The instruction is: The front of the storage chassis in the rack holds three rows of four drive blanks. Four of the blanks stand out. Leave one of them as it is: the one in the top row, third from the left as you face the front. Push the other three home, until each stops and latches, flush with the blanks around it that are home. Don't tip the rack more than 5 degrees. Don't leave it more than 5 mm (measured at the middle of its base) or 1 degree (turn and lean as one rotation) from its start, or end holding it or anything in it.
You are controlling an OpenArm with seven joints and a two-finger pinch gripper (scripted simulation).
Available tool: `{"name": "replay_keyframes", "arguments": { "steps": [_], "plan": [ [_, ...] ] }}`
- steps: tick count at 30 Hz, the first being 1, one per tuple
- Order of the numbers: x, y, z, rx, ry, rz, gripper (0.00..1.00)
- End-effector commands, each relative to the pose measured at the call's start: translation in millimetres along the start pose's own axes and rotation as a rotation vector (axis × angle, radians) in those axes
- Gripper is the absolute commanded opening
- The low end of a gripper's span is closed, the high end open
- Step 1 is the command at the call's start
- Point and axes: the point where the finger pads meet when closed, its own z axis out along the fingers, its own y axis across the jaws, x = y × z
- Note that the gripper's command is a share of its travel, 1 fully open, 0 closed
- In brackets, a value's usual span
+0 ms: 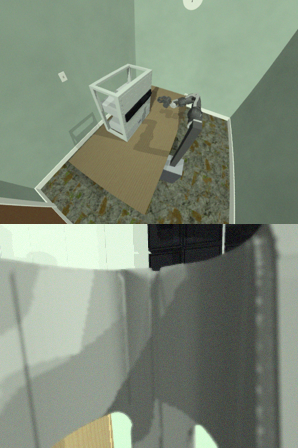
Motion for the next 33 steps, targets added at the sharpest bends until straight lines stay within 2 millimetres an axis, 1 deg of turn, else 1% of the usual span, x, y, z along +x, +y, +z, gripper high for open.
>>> {"name": "replay_keyframes", "arguments": {
  "steps": [1,21,33],
  "plan": [
    [-0.5,3.2,0.9,-0.005,0.001,0.0,0.0],
    [-0.5,3.0,9.5,-0.005,0.0,0.0,0.0],
    [-0.6,3.1,19.1,-0.005,0.0,0.0,0.0]
  ]
}}
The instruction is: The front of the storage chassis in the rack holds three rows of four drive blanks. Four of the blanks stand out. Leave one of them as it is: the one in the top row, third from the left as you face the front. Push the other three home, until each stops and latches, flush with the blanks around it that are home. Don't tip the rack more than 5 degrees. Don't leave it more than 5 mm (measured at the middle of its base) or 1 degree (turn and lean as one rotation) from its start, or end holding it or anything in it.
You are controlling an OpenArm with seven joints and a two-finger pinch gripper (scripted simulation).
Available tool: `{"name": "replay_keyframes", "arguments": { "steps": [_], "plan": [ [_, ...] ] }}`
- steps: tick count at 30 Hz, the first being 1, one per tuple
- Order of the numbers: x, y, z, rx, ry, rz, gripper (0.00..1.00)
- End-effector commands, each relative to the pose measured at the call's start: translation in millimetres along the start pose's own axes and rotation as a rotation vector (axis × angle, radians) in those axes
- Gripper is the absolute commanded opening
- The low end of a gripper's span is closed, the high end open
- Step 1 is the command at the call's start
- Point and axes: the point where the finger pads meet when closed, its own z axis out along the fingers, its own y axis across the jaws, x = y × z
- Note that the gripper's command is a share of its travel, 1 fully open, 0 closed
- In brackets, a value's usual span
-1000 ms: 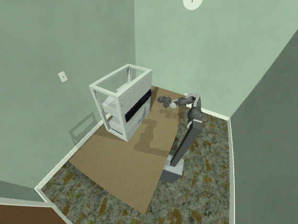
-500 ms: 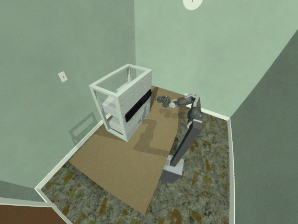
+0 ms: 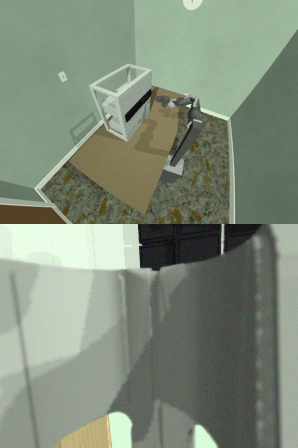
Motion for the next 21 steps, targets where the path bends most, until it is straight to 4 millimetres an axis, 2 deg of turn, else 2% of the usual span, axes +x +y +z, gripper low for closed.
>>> {"name": "replay_keyframes", "arguments": {
  "steps": [1,7,21],
  "plan": [
    [1.3,2.8,2.4,-0.002,0.007,-0.004,0.0],
    [1.2,2.7,9.4,-0.002,0.007,-0.004,0.0],
    [1.4,2.5,41.9,-0.001,0.006,-0.004,0.0]
  ]
}}
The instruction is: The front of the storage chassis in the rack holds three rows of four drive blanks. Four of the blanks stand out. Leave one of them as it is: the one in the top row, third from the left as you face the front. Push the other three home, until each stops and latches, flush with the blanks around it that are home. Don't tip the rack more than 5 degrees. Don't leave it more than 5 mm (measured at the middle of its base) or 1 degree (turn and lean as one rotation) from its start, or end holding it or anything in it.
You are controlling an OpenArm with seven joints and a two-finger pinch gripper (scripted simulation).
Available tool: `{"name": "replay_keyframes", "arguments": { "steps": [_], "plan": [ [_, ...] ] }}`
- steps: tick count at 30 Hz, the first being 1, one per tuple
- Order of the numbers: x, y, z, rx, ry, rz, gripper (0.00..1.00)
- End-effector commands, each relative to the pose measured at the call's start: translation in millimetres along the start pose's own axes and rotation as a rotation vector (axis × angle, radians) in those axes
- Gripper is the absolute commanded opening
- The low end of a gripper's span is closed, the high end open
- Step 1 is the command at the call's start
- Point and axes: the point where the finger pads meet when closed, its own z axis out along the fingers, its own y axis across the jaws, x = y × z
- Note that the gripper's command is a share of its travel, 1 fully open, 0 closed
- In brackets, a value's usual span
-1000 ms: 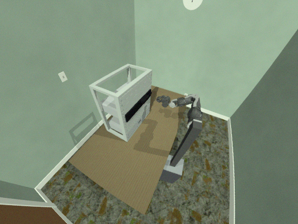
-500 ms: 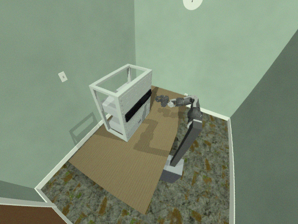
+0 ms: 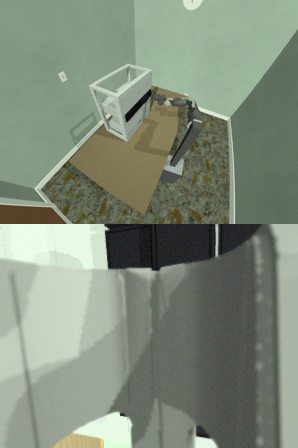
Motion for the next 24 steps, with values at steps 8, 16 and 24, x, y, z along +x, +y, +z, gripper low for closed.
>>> {"name": "replay_keyframes", "arguments": {
  "steps": [8,16,24],
  "plan": [
    [0.9,-0.1,17.3,0.007,0.008,-0.01,0.0],
    [1.0,-0.3,29.9,0.007,0.008,-0.01,0.0],
    [1.3,-0.2,33.4,0.007,0.009,-0.01,0.0]
  ]
}}
